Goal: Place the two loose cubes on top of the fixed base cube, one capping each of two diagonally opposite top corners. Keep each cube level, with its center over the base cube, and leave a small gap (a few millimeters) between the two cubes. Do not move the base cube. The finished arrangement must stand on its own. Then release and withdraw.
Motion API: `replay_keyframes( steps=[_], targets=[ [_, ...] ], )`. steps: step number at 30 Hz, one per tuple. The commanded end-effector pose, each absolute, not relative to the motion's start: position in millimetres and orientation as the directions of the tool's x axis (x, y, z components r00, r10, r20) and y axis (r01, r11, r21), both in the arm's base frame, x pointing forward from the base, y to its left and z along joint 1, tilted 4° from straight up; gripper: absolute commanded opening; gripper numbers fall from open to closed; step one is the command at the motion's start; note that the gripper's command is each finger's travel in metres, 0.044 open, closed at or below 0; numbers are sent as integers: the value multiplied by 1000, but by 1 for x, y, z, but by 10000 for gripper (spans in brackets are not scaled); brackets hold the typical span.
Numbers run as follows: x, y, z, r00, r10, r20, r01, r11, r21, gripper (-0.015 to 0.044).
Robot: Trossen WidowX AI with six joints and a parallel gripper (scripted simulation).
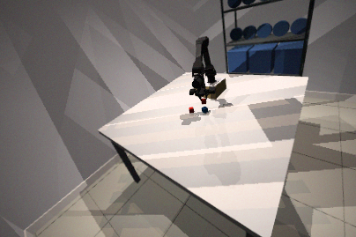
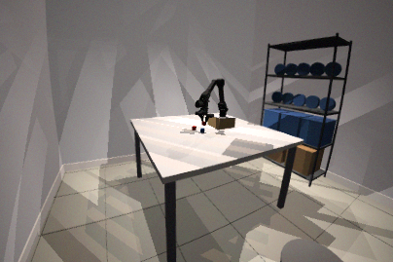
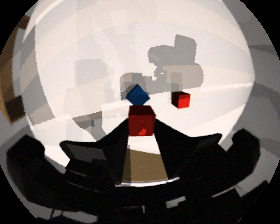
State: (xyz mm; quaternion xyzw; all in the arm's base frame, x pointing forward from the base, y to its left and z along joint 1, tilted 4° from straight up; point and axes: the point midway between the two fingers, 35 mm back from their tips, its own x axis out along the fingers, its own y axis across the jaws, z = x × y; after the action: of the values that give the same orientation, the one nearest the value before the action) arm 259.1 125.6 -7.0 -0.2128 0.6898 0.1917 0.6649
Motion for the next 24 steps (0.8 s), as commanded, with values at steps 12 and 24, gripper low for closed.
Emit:
replay_keyframes(
  steps=[12,24],
  targets=[
    [258,126,-31,-27,-34,-999,-544,839,-14,105],
    [257,126,-34,-27,-34,-999,-544,839,-14,105]
  ],
)
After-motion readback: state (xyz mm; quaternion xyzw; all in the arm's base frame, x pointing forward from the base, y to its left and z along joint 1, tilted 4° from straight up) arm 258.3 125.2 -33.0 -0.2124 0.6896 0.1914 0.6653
